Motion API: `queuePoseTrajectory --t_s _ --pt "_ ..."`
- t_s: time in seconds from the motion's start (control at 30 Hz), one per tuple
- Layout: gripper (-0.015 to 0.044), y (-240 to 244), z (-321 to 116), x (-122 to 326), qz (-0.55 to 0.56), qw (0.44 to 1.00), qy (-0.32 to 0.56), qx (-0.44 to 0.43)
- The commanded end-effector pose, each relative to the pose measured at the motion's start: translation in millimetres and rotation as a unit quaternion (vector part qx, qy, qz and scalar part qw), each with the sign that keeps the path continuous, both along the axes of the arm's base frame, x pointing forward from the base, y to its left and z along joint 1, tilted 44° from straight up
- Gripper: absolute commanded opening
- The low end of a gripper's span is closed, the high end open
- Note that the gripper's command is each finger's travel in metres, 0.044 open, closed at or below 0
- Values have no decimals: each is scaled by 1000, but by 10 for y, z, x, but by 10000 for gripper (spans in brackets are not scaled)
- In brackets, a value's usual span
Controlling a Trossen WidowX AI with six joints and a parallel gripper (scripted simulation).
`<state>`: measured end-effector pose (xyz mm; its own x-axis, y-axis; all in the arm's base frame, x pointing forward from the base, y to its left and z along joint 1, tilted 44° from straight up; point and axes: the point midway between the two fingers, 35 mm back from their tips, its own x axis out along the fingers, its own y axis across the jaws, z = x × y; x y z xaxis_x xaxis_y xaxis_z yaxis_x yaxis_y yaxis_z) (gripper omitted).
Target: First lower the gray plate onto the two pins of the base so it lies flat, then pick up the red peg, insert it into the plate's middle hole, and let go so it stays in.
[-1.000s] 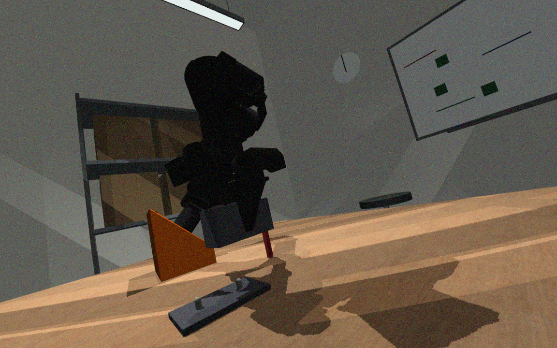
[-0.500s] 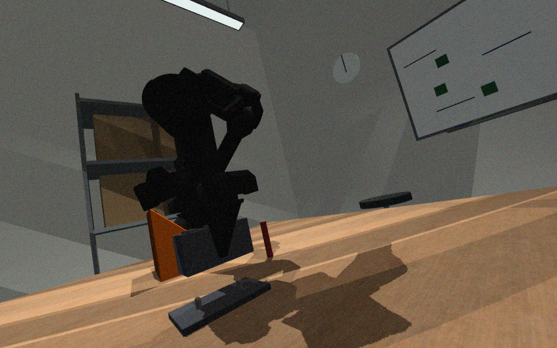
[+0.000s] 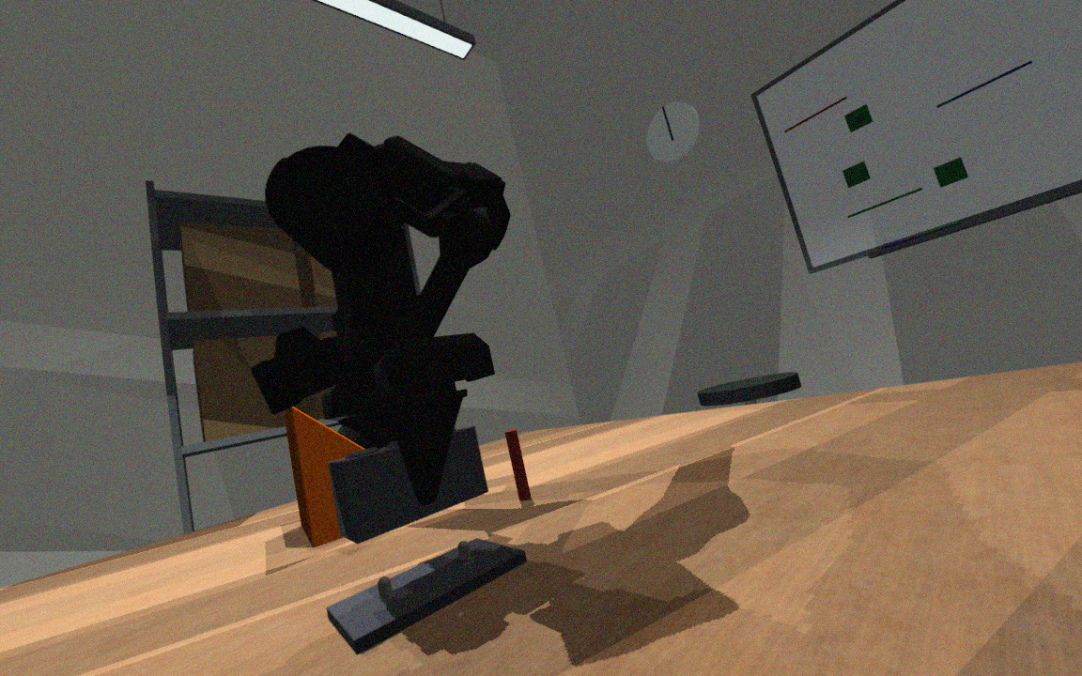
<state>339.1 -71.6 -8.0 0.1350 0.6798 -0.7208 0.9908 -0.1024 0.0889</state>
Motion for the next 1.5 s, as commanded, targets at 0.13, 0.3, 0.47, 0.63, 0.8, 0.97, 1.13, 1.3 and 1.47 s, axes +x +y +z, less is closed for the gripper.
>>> queuePoseTrajectory --t_s 0.13,0.3,0.47,0.63,0.8,0.97,1.13,1.3,1.47 --pt "0 -7 -8 -2 -2 1000 2 -1" --pt "0 -11 -11 -2 -2 1000 2 -1" --pt "0 17 -49 5 -2 1000 2 -1" --pt "0 92 -126 19 -2 1000 2 -1" --pt "0 104 -140 23 -2 1000 2 -1" --pt "0 151 -190 33 -2 1000 2 -1" --pt "0 208 -250 44 -2 1000 2 -1" --pt "0 257 -299 52 -2 1000 2 0" --pt "0 226 -273 47 0 1000 1 -2"
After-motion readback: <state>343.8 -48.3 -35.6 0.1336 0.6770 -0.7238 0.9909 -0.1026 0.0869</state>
